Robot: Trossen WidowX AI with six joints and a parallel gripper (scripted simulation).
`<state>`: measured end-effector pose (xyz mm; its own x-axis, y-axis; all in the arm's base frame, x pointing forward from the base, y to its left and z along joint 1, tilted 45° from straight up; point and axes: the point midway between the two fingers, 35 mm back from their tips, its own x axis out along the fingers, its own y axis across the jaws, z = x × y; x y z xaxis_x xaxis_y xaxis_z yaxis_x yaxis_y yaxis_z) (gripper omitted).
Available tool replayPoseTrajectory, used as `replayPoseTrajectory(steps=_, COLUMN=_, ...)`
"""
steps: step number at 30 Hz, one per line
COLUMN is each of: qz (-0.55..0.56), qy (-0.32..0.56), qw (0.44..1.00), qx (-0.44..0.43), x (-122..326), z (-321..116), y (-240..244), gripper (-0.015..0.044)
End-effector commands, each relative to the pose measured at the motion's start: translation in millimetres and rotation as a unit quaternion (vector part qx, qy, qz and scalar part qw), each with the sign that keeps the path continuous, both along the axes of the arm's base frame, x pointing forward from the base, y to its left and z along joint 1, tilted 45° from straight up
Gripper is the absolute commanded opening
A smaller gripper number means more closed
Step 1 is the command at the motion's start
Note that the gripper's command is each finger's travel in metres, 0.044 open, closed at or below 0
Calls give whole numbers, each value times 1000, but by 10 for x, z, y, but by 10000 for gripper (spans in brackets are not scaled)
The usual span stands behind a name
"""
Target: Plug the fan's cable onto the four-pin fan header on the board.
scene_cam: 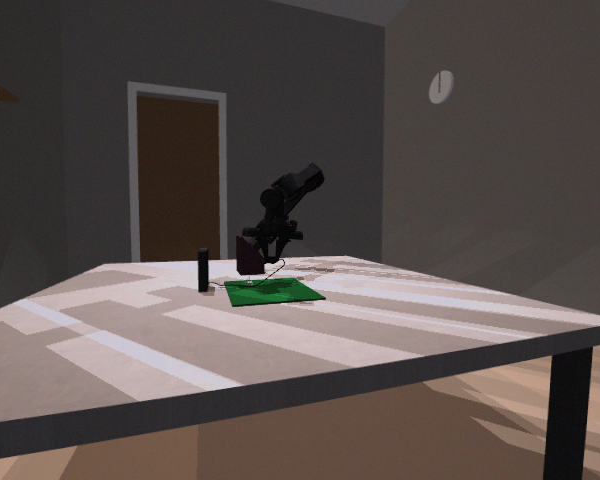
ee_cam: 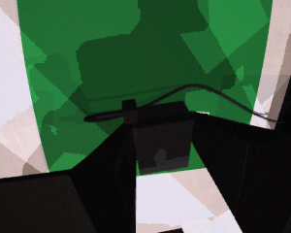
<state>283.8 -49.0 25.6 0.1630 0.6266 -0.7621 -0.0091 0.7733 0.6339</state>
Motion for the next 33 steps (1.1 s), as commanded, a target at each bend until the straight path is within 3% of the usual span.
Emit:
replayPoseTrajectory(steps=1, qz=-43, qy=34, qw=998, qx=14, x=34, z=-11, y=-38, gripper=0)
replayPoseTrajectory(steps=13, qz=-190, qy=170, qw=965, qx=60, x=86, z=-82, y=-113, gripper=0)
replayPoseTrajectory(steps=25, qz=-326, qy=301, qw=891, qx=100, x=132, z=-160, y=-189, gripper=0)
replayPoseTrajectory(steps=33, qz=-342, qy=317, qw=879, qx=97, x=131, z=-188, y=-185, gripper=0)
